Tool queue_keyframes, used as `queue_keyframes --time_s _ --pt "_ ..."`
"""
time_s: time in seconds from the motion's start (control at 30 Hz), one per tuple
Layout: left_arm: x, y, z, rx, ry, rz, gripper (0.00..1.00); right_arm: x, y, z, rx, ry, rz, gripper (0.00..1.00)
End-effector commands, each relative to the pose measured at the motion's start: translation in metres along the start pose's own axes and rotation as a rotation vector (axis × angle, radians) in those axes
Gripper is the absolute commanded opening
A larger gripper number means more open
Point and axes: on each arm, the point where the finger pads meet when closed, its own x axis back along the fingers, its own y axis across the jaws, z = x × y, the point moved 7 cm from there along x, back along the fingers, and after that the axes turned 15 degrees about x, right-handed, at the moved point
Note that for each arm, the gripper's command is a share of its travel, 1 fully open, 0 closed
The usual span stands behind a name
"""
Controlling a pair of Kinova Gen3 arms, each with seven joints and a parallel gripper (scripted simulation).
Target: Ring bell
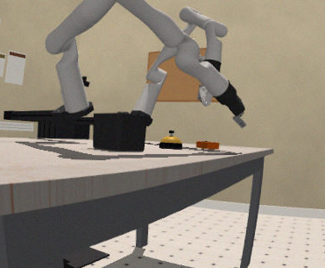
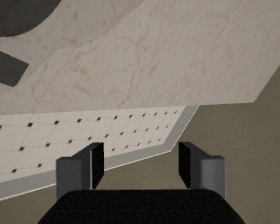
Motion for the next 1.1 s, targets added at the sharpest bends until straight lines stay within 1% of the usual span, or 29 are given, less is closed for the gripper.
queue_keyframes --time_s 0.0,0.17,0.33,0.4,0.53,0.73,0.9,0.97,1.07 --pt "0.001 0.000 -0.001 0.001 0.000 0.003 1.00 0.000 0.000 -0.001 0.002 -0.002 0.000 1.00" --pt "0.002 0.004 -0.005 0.009 0.006 0.007 1.00 0.000 0.000 -0.001 0.002 -0.002 0.000 1.00" --pt "0.003 0.013 -0.017 0.030 0.021 0.018 1.00 0.000 0.000 -0.001 0.002 -0.002 0.000 1.00" --pt "0.003 0.013 -0.017 0.030 0.021 0.018 1.00 0.000 0.000 -0.001 0.002 -0.002 0.000 1.00" --pt "0.003 0.026 -0.032 0.057 0.040 0.033 1.00 0.000 0.000 -0.001 0.002 -0.002 0.000 1.00" --pt "0.005 0.057 -0.064 0.120 0.078 0.066 1.00 0.000 0.000 -0.001 0.002 -0.002 0.000 1.00" --pt "0.005 0.097 -0.098 0.193 0.115 0.103 1.00 0.000 0.000 -0.001 0.002 -0.002 0.000 1.00" --pt "0.005 0.097 -0.098 0.193 0.115 0.103 1.00 0.000 0.000 -0.001 0.002 -0.002 0.000 1.00" --pt "0.004 0.127 -0.120 0.245 0.136 0.130 1.00 0.000 0.000 -0.001 0.002 -0.002 0.000 1.00"
